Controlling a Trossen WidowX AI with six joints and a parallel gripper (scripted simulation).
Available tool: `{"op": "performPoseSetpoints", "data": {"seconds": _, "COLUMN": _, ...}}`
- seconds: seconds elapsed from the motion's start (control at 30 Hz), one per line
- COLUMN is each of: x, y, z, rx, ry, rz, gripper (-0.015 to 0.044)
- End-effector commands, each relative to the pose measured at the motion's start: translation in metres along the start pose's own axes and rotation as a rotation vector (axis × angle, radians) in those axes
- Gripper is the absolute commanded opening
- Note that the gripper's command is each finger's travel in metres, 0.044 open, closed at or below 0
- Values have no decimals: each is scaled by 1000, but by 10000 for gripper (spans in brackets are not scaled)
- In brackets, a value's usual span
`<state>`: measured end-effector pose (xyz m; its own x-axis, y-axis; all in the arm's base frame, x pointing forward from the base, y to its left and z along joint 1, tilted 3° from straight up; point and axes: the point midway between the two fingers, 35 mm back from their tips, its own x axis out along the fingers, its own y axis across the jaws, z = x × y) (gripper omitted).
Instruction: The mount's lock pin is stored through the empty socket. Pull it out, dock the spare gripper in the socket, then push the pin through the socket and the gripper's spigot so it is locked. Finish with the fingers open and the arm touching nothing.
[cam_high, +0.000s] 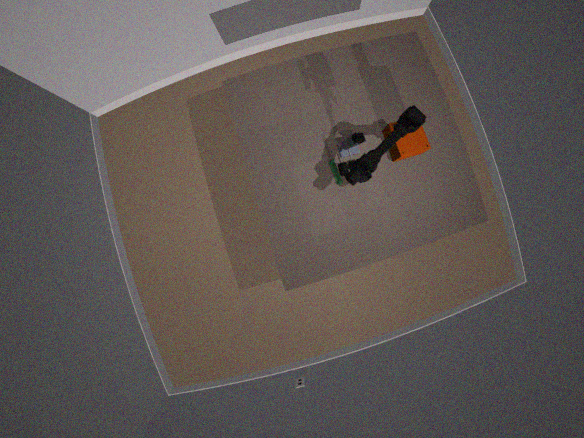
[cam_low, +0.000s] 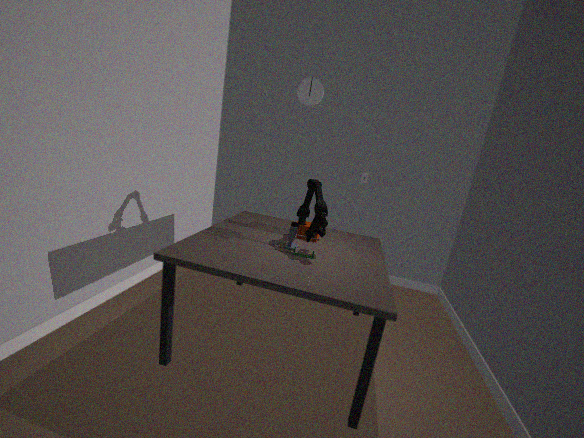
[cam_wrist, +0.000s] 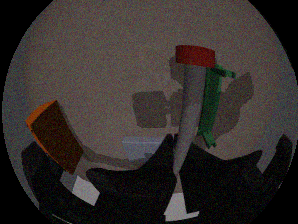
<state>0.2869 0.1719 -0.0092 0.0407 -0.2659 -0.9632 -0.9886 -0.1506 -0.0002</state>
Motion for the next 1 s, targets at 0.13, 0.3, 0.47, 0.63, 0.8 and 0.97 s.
{"op": "performPoseSetpoints", "data": {"seconds": 0.13, "x": 27, "y": 5, "z": 5, "rx": 5, "ry": 3, "rz": 10, "gripper": 0}}
{"op": "performPoseSetpoints", "data": {"seconds": 0.3, "x": 25, "y": 4, "z": 1, "rx": 5, "ry": 2, "rz": 12, "gripper": 0}}
{"op": "performPoseSetpoints", "data": {"seconds": 0.47, "x": 24, "y": 3, "z": -2, "rx": 5, "ry": 2, "rz": 13, "gripper": 0}}
{"op": "performPoseSetpoints", "data": {"seconds": 0.63, "x": 26, "y": 5, "z": -5, "rx": 6, "ry": 2, "rz": 10, "gripper": 0}}
{"op": "performPoseSetpoints", "data": {"seconds": 0.8, "x": 26, "y": 4, "z": -7, "rx": 6, "ry": 2, "rz": 8, "gripper": 0}}
{"op": "performPoseSetpoints", "data": {"seconds": 0.97, "x": 26, "y": 4, "z": -10, "rx": 6, "ry": 2, "rz": 9, "gripper": 0}}
